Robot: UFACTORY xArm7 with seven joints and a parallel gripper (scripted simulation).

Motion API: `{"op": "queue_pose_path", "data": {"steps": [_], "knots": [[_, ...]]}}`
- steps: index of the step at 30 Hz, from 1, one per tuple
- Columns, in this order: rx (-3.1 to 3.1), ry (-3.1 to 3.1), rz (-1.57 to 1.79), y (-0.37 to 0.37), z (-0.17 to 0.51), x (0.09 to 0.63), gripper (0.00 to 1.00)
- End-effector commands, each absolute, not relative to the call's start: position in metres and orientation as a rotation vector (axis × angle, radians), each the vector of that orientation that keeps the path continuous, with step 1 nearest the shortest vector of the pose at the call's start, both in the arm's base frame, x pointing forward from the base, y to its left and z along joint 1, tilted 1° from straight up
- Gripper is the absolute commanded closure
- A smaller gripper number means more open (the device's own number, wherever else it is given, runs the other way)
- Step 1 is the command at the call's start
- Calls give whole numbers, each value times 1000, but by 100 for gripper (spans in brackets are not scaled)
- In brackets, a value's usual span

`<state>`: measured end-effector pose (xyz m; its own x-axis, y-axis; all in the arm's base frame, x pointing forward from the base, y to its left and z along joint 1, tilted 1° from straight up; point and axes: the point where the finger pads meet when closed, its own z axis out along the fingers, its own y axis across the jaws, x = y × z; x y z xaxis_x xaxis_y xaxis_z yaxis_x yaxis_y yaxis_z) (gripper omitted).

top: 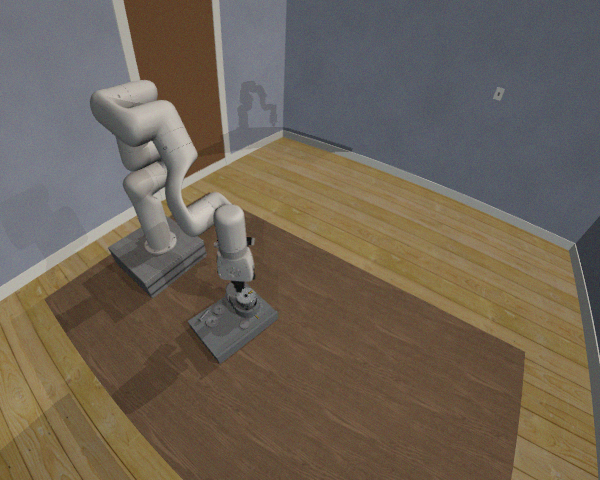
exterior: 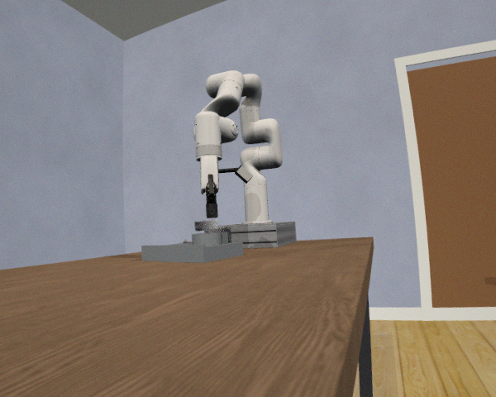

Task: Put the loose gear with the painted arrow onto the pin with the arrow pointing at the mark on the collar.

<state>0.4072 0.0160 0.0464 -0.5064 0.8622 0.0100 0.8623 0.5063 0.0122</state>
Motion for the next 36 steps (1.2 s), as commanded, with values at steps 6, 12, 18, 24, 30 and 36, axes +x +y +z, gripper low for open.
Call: {"op": "queue_pose_path", "data": {"steps": [6,12,18,24,30,36], "knots": [[-1561,-2727,-28,16,39,408,100],[-1561,-2727,-28,16,33,408,100],[-1561,-2727,-28,16,25,409,100],[-1561,-2727,-28,17,19,409,100],[-1561,-2727,-28,17,18,409,100],[-1561,-2727,-28,17,18,409,100]]}}
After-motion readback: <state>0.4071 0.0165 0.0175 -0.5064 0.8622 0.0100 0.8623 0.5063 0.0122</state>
